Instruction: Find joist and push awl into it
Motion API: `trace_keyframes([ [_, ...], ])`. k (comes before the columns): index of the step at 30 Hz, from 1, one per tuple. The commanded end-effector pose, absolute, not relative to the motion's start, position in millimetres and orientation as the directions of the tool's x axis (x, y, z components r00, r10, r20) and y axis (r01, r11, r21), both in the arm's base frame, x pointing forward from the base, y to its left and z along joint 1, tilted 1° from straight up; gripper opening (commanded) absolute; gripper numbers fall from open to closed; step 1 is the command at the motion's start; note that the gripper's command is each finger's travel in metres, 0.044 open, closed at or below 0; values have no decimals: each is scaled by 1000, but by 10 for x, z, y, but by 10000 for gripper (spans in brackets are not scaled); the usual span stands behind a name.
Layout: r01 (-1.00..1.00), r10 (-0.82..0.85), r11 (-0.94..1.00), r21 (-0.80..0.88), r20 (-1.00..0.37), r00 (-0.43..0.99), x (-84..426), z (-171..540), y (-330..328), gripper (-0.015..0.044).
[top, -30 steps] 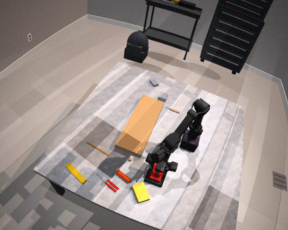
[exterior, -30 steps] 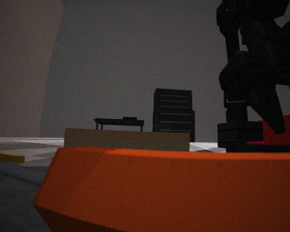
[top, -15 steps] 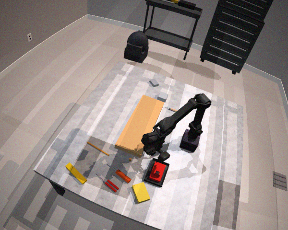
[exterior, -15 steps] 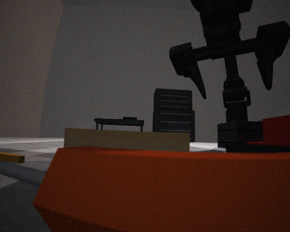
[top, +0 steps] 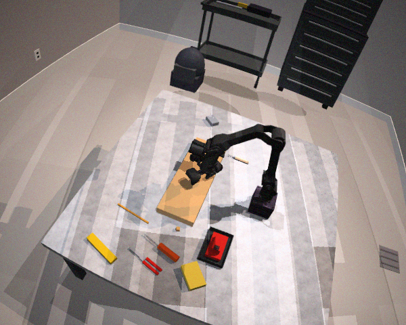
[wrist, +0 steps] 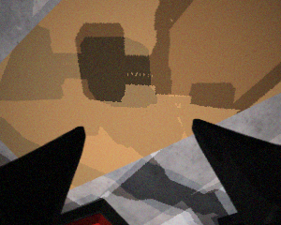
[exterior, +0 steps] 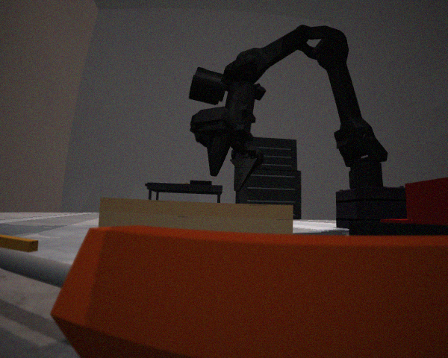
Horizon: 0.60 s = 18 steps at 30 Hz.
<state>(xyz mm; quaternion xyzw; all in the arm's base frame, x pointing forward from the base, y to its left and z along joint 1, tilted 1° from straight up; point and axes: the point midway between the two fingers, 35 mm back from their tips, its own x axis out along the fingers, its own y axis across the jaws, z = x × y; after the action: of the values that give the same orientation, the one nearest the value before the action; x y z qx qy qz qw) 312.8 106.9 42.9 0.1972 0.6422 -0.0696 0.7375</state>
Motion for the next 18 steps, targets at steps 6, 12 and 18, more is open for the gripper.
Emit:
trace_keyframes([
  [6, 958, 67, 229, 175, -984, 164, 3156, 295, -329, 440],
  [12, 921, 27, -366, 130, -988, 150, 2854, 224, -1184, 440],
  [18, 550, 2, -833, 69, -992, 127, 2354, 153, -1872, 440],
])
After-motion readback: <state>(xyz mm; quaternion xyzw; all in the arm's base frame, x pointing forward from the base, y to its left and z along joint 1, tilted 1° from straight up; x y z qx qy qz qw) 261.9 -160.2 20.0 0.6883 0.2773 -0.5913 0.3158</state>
